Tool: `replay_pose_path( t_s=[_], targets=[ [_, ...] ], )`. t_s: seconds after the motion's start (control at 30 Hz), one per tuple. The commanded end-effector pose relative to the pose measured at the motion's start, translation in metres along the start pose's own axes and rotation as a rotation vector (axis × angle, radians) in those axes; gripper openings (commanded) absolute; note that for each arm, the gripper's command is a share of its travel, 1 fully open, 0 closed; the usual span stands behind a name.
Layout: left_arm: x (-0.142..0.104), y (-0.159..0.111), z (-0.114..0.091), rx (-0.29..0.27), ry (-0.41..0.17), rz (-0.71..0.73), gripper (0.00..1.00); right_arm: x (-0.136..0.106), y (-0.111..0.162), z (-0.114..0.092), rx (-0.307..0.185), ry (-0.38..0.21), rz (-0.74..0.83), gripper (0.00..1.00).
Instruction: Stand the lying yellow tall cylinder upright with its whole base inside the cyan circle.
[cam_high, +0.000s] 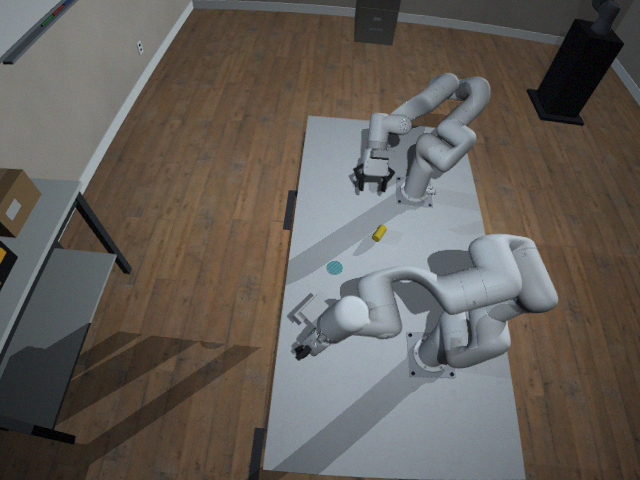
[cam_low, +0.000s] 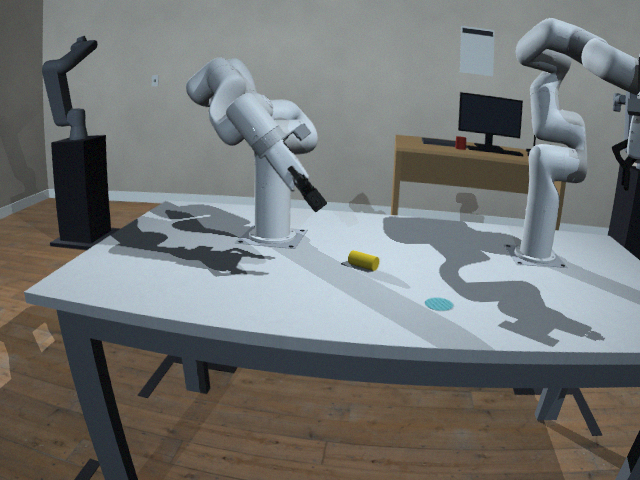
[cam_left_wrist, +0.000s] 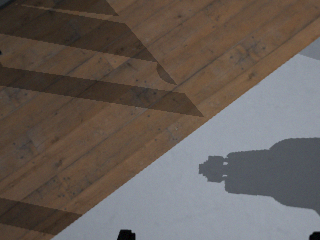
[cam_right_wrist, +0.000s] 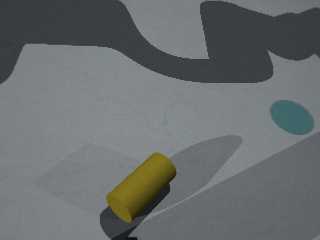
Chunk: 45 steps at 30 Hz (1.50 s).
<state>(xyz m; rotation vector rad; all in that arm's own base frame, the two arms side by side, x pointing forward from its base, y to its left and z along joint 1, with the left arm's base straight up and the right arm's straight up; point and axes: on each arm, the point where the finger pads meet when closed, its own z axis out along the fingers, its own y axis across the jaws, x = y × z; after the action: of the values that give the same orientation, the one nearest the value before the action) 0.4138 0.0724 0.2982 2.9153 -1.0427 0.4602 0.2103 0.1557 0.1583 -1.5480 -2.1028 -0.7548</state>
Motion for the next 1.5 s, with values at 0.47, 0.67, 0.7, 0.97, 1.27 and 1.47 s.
replay_pose_path(
  t_s=[0.47, 0.67, 0.7, 0.97, 1.27, 1.47],
  targets=[
    [-0.153, -0.019, -0.045, -0.112, -0.248, 0.27, 1.0, 0.0, 0.001, -0.001, -0.002, -0.001, -0.001, 1.0],
    [-0.166, -0.019, -0.049, -0.129, -0.267, 0.288, 1.0, 0.0, 0.001, -0.001, -0.002, -0.001, -0.001, 1.0],
    [-0.167, -0.019, -0.049, -0.129, -0.267, 0.288, 1.0, 0.0, 0.001, -0.001, -0.002, -0.001, -0.001, 1.0],
    [-0.182, -0.023, -0.053, -0.123, -0.27, 0.243, 1.0, 0.0, 0.001, -0.001, -0.002, -0.001, -0.001, 1.0],
    [-0.249, -0.034, -0.071, -0.095, -0.28, 0.042, 1.0, 0.0, 0.001, -0.001, -0.002, -0.001, -0.001, 1.0],
    [-0.25, -0.034, -0.072, -0.094, -0.28, 0.038, 1.0, 0.0, 0.001, -0.001, -0.002, -0.001, -0.001, 1.0]
  ],
)
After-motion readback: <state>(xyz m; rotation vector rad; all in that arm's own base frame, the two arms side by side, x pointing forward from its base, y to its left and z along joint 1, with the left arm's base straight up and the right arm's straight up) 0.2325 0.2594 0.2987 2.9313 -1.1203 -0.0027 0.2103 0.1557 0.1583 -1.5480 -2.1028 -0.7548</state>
